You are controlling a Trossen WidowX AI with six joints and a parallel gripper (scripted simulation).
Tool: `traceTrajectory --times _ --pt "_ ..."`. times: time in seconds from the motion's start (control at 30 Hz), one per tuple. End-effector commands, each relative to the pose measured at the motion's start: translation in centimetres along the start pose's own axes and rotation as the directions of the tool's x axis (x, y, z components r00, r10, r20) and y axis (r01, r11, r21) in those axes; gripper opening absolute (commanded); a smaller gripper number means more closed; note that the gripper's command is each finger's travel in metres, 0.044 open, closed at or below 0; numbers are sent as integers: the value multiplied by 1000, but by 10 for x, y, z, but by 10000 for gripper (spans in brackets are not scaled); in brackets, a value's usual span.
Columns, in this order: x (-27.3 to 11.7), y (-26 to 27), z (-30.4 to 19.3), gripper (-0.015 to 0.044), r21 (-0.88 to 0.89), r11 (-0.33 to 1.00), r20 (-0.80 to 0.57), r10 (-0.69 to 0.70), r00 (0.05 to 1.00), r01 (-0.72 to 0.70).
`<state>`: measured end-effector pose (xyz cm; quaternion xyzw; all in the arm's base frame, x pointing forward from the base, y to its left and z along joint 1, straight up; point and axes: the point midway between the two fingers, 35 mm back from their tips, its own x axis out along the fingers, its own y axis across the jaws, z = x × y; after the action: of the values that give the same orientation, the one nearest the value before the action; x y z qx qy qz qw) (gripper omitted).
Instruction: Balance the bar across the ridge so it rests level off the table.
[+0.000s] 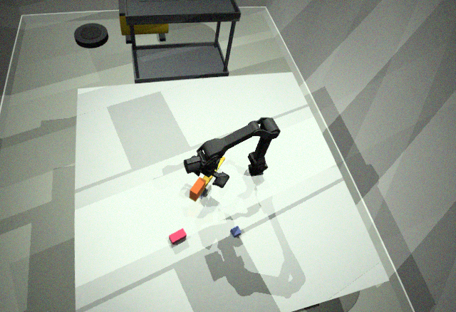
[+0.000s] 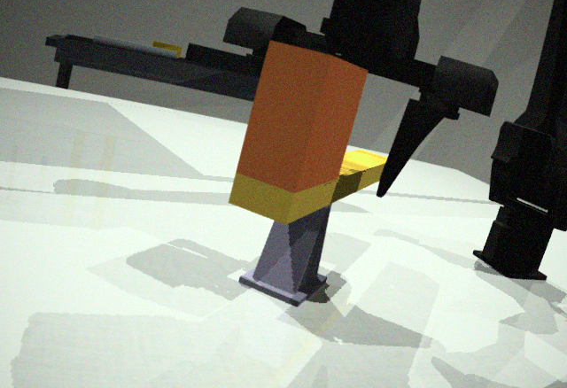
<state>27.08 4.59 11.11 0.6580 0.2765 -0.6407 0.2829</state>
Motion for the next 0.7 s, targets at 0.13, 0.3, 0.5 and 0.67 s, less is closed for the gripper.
traceTrajectory --times 0.13,0.3,0.5,0.67 --pt "-16 1 -2 440 0 1000 0 -1 1000 1" --pt "-73 2 -3 440 0 1000 0 -1 1000 1" --pt "-100 0 0 440 0 1000 0 -1 1000 1" --pt "-100 0 0 440 0 1000 0 -1 1000 1"
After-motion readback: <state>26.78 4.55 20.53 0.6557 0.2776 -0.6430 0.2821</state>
